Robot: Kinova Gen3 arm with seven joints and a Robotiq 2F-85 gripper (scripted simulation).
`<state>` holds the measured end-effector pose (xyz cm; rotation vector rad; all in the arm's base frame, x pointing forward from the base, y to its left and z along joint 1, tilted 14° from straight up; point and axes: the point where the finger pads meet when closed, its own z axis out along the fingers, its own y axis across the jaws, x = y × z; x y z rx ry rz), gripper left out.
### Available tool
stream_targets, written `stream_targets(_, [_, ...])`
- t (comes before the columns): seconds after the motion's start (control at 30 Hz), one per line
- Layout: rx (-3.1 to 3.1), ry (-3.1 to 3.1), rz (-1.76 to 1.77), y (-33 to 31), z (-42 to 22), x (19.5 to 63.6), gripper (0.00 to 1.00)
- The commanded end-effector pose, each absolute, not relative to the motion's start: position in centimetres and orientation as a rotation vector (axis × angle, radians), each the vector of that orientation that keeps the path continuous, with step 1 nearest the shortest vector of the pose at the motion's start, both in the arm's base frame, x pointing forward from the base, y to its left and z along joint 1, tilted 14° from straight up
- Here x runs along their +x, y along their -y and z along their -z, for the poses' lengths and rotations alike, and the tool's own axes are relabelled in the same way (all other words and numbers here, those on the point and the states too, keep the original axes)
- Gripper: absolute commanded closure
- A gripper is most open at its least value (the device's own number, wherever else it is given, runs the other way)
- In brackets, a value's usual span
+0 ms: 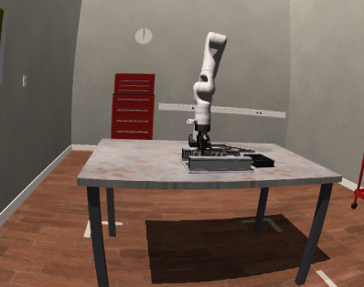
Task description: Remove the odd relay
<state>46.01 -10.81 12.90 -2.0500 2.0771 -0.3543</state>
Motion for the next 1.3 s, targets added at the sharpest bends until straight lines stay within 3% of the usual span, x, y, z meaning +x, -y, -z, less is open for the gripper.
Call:
stream_targets(0.0, [-2.051,-2.078,0.353,10.82,-12.98,46.06,1.00])
stream_targets(1.27, [-2.086,-2.116,0.290,10.82,-13.06,46.22,1.00])
